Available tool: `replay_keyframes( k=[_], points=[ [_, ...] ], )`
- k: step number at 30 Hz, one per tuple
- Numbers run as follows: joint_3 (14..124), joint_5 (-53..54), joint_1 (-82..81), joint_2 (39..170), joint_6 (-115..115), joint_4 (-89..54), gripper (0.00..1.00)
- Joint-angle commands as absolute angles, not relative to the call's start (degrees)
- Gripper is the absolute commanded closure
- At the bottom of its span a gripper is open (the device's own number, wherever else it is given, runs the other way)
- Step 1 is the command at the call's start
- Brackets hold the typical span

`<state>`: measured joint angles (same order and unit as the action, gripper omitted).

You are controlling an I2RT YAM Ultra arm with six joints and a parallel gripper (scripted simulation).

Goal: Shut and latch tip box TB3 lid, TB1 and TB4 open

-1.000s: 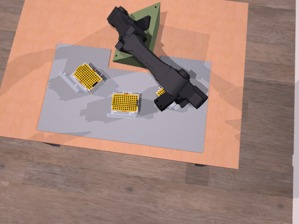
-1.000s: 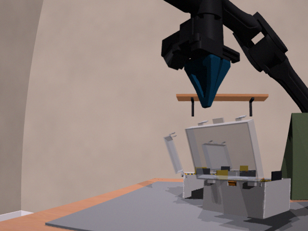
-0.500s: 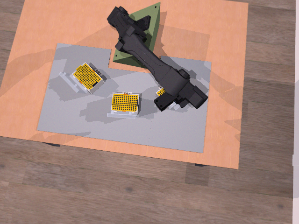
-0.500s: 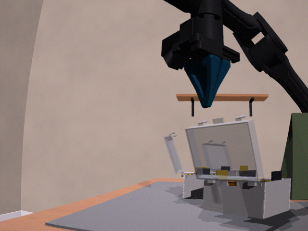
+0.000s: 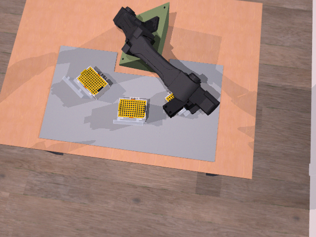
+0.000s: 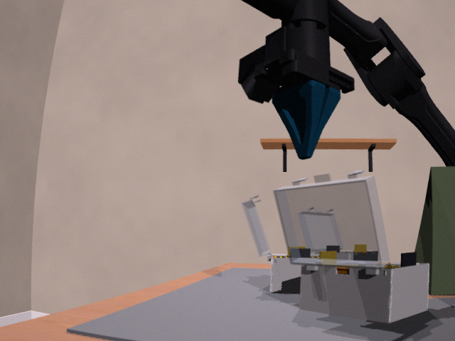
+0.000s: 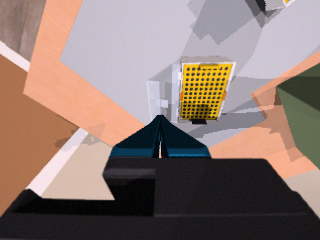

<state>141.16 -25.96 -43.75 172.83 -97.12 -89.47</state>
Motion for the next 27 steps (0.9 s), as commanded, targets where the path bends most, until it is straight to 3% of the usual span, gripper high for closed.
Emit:
replay_keyframes(
  k=[1, 27],
  points=[
    [141.4, -26.0, -44.1, 172.4, -97.2, -90.0, 1.00],
    [143.6, -25.9, -44.0, 174.0, -97.1, -90.0, 1.00]
  ],
)
